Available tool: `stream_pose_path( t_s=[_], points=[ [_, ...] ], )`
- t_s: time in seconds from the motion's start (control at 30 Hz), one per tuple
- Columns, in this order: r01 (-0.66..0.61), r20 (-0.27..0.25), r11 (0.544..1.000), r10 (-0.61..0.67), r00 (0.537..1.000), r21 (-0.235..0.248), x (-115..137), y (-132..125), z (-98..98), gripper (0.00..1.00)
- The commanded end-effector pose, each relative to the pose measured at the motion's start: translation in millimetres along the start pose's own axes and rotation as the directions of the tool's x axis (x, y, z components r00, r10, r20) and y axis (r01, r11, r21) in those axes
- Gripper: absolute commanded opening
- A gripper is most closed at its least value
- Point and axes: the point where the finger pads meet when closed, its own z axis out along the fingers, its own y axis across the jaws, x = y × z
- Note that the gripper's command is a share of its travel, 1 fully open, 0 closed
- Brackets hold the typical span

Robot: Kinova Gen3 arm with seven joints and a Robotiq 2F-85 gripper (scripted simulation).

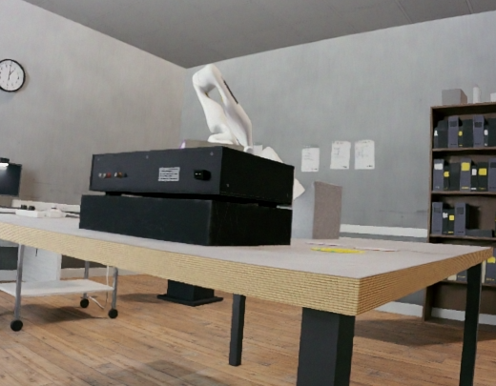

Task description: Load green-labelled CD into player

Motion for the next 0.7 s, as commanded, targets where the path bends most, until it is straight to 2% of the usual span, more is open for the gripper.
stream_pose_path(
  t_s=[0.0, 0.43, 0.67],
  points=[
    [-0.007, -0.001, 1.000, 0.007, 1.000, 0.009, 0, -13, 1.9, 0.24],
    [-0.007, -0.001, 1.000, 0.007, 1.000, 0.009, 0, -34, 7.8, 0.24],
    [-0.007, -0.001, 1.000, 0.007, 1.000, 0.009, 0, -38, 9.3, 0.24]
  ],
)
